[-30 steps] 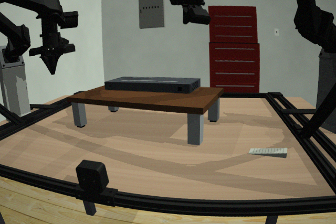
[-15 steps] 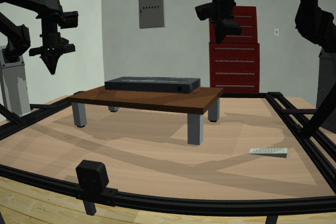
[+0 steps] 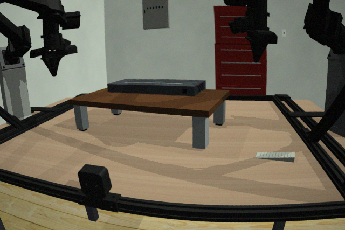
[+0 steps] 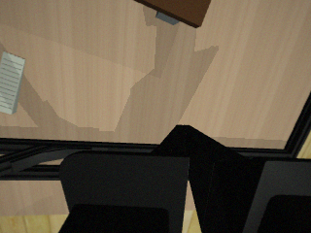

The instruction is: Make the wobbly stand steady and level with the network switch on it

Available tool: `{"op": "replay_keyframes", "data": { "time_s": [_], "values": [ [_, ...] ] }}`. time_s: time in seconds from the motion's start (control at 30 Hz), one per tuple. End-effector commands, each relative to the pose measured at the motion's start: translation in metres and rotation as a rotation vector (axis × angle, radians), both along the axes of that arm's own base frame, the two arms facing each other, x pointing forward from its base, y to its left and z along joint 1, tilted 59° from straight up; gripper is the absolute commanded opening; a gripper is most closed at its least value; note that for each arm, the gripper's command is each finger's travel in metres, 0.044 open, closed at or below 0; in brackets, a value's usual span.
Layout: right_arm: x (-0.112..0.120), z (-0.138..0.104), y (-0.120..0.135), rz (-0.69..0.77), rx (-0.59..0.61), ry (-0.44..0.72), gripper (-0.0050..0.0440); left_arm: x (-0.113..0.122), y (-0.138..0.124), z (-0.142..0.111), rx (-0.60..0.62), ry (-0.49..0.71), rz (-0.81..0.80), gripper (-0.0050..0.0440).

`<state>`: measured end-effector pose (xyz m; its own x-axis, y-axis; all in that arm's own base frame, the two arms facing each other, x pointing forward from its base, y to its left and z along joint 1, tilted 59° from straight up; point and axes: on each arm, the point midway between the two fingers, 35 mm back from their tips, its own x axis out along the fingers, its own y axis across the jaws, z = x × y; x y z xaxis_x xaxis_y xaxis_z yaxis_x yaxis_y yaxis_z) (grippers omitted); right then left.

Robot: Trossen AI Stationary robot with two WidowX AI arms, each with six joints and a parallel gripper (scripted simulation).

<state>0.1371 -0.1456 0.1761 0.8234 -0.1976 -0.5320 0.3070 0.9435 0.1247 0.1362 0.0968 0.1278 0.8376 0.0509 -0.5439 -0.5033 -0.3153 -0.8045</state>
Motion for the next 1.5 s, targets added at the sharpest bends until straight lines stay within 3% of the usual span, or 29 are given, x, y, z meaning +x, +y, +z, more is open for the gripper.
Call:
{"op": "replay_keyframes", "data": {
  "time_s": [0.0,0.03,0.23,0.27,0.8,0.97,1.17,1.37,1.4,1.47],
  "values": [
    [0.000,-0.034,0.046,0.074,0.136,-0.033,0.0000,0.000,0.000,0.000,0.000,0.000,0.000,0.0000],
    [0.000,-0.040,0.056,0.087,0.170,-0.044,0.0000,0.000,0.000,0.000,0.000,0.000,0.000,0.0000],
    [0.000,-0.040,0.056,0.087,0.170,-0.044,0.0000,0.000,0.000,0.000,0.000,0.000,0.000,0.0000],
    [0.002,-0.036,0.044,0.069,0.153,-0.032,0.0000,0.000,0.000,0.000,0.000,0.000,0.000,0.0000],
    [0.000,-0.045,0.063,0.097,0.195,-0.053,0.0000,0.000,0.000,0.000,0.000,0.000,0.000,0.0000],
    [0.001,-0.044,0.061,0.093,0.193,-0.048,0.0000,-0.002,0.053,0.044,0.330,0.059,0.004,0.0000],
    [0.001,-0.044,0.061,0.093,0.193,-0.048,0.0000,-0.006,0.111,0.115,0.720,0.131,0.040,0.0000],
    [0.001,-0.044,0.061,0.093,0.193,-0.048,0.0000,-0.006,0.111,0.115,0.720,0.131,0.040,0.0000],
    [0.001,-0.044,0.061,0.095,0.192,-0.049,0.0000,-0.010,0.103,0.120,0.731,0.124,0.046,0.0000],
    [0.001,-0.044,0.061,0.095,0.192,-0.049,0.0000,-0.012,0.118,0.145,0.850,0.149,0.063,0.0000]
  ]
}}
